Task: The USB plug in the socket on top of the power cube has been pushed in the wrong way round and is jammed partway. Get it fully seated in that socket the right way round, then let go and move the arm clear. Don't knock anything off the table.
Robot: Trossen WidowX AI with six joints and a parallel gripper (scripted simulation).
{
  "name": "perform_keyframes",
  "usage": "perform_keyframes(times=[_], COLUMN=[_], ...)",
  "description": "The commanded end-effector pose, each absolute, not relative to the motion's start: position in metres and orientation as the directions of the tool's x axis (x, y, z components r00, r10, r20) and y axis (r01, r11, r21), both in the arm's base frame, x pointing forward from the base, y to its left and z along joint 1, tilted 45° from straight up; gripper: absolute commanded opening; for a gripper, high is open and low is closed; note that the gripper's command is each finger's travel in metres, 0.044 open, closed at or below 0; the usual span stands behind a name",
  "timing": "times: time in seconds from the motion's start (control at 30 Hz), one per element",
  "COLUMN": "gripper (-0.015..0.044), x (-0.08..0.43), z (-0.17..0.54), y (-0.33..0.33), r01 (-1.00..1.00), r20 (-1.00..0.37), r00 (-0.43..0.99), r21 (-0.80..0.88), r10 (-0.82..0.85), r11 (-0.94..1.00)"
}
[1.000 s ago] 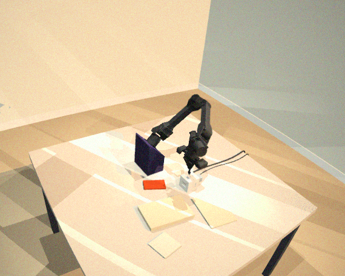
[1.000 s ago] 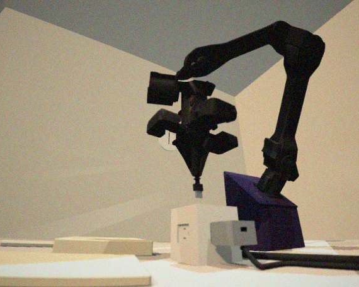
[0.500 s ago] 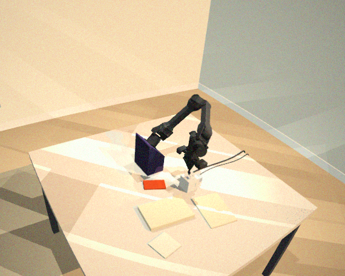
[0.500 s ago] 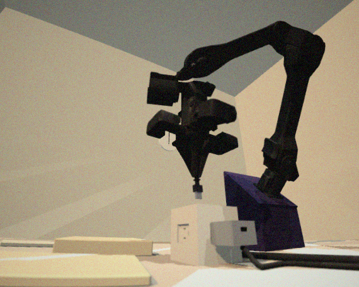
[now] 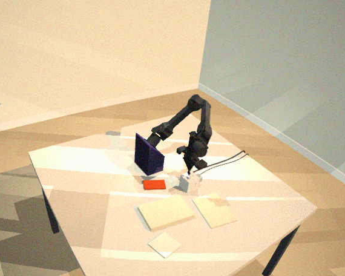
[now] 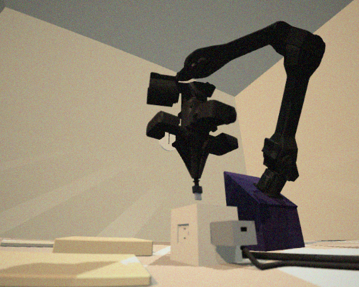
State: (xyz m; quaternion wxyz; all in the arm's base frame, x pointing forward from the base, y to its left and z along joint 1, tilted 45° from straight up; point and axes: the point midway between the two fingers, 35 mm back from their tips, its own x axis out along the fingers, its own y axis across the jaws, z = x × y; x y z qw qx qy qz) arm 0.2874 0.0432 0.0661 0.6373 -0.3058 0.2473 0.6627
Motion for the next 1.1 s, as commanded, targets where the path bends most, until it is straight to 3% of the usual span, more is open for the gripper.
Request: perform_keyframes(times=[0.0,1.07], gripper=[0.0000,0.0000], x=[0.2872,0.2874], z=[0.0647,0.0607], y=[0.0430,0.0444], r01=[-0.997,-0.998], r20=[-0.725,-0.731], r00=[-0.002,-0.001], r21=[-0.055,-0.042], r10=[0.689,0.683], r11=[-0.060,-0.047])
